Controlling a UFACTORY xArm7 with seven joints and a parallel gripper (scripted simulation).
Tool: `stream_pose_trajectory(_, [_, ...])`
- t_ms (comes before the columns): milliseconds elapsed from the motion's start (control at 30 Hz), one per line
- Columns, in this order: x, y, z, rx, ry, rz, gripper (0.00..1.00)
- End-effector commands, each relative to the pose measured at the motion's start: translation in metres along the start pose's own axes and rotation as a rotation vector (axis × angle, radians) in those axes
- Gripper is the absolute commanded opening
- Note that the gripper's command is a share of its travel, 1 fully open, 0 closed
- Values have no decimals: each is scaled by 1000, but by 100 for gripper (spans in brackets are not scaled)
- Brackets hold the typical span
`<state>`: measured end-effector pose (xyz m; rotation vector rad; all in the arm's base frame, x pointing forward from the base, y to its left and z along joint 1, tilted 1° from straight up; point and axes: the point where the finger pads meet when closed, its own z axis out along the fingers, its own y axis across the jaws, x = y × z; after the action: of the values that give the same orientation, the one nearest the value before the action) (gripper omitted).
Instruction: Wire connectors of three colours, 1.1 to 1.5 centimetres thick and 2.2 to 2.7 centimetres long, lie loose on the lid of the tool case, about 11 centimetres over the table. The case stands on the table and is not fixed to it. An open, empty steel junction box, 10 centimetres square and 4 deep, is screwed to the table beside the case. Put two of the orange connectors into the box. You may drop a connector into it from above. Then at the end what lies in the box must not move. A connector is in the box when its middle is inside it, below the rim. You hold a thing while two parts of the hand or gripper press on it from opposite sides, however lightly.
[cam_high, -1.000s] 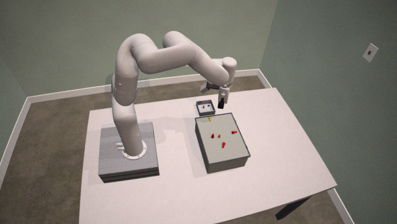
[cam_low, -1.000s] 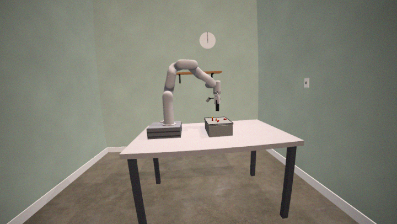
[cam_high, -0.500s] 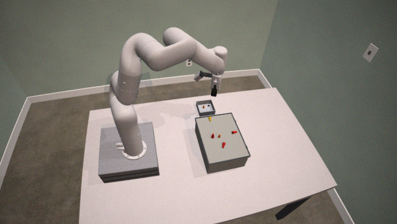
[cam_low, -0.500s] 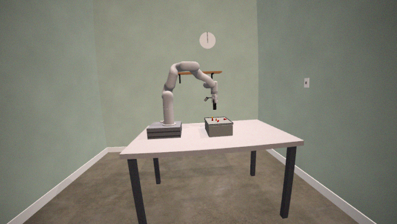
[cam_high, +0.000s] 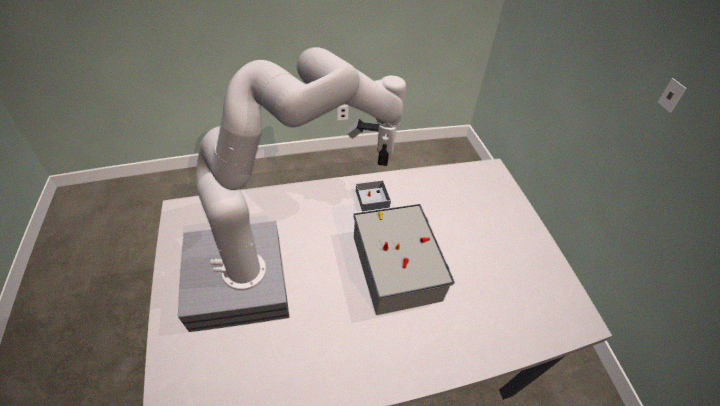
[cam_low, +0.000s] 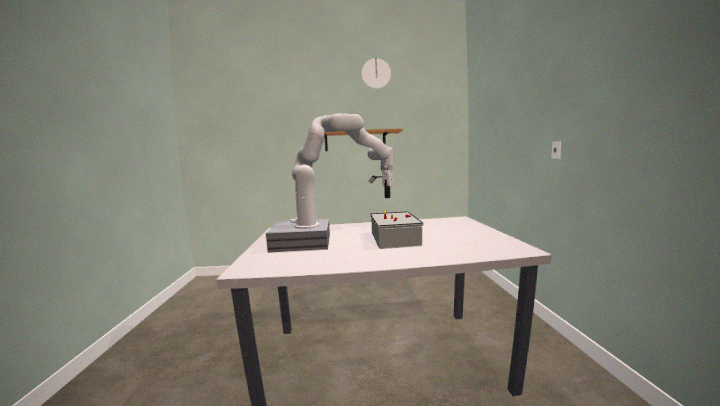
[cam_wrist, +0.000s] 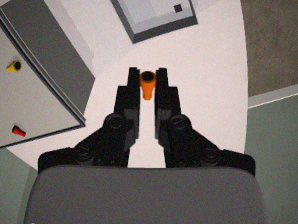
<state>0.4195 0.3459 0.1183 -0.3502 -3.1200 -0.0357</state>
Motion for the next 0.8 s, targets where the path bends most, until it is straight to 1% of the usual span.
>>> stream_pose_trajectory(0, [0,4,-2,-3,-3,1,2])
stream_pose_trajectory(467, [0,4,0,-3,-3,1,2])
stream_pose_trajectory(567, [0,4,8,-3,-3,1,2])
stream_pose_trajectory(667, [0,4,22,-3,-3,1,2])
stream_pose_trajectory(733, [0,4,22,-3,-3,1,2])
stream_pose_trajectory(767, [0,4,29,-3,-3,1,2])
